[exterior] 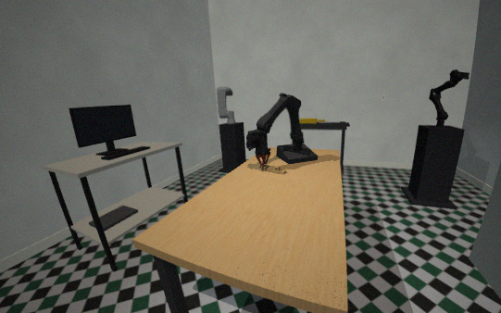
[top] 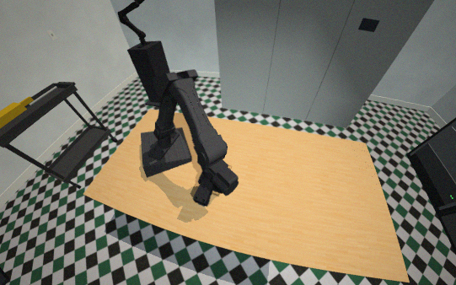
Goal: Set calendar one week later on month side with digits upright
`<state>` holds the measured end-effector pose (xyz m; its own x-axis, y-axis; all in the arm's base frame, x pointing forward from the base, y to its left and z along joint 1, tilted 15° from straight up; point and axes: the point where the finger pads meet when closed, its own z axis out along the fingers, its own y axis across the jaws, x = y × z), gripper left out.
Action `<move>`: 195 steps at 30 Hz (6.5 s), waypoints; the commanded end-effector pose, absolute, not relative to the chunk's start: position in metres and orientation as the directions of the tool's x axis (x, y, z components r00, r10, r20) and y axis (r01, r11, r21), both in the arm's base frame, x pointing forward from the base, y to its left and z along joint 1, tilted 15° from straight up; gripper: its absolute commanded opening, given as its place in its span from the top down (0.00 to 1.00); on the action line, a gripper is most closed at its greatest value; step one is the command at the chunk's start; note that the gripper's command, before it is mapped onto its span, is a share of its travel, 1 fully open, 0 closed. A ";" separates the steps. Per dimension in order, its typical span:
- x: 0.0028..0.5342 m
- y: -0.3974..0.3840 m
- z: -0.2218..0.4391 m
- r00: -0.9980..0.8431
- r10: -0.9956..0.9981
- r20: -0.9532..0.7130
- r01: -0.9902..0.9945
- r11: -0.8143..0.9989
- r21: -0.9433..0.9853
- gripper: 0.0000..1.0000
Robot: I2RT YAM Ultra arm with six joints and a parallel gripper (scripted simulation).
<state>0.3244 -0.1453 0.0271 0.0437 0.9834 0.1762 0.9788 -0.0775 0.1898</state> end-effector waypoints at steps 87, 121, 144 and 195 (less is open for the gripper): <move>0.325 -0.149 0.029 0.047 0.985 0.168 0.977 -0.081 0.198 0.55; 0.330 -0.145 0.003 0.047 0.985 0.168 0.977 -0.081 0.198 0.55; 0.330 -0.145 0.003 0.047 0.985 0.168 0.977 -0.081 0.198 0.55; 0.326 -0.148 0.024 0.047 0.985 0.168 0.977 -0.081 0.198 0.74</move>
